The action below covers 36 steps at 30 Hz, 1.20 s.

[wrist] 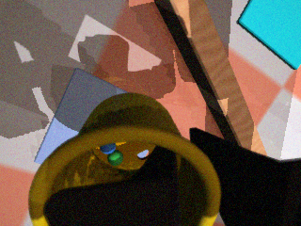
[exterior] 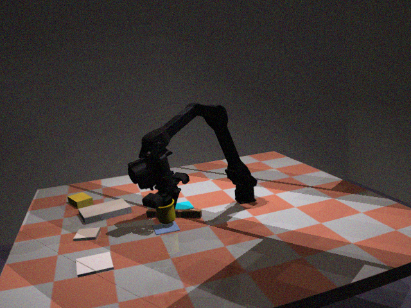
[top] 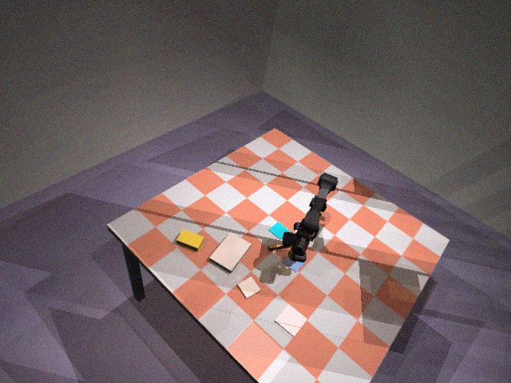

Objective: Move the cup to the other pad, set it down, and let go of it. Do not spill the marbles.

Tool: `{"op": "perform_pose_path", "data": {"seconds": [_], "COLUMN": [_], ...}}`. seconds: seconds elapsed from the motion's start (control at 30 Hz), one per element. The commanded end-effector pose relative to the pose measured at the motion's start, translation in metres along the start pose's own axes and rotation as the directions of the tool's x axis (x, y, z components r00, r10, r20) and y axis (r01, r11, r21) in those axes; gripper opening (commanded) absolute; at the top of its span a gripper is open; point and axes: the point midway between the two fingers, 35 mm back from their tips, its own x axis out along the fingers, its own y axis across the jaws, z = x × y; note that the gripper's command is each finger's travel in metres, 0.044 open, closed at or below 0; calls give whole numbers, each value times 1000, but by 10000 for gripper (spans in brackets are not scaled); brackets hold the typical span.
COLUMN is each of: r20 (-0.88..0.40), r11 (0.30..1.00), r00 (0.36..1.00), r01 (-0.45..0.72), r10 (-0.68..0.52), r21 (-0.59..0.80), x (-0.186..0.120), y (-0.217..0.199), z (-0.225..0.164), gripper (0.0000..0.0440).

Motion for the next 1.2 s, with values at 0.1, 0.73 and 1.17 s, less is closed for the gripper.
{"op": "perform_pose_path", "data": {"seconds": [0.1, 0.73, 1.17], "r20": [-4, 24, 51], "r11": [998, 966, 931], "r00": [999, 994, 989], "r01": [-32, -109, -148], "r10": [33, 106, 139], "r21": [56, 236, 334], "x": [-23, -50, -49], "y": [-14, -48, -73], "z": [4, 40, 65], "gripper": [18, 0, 0]}}
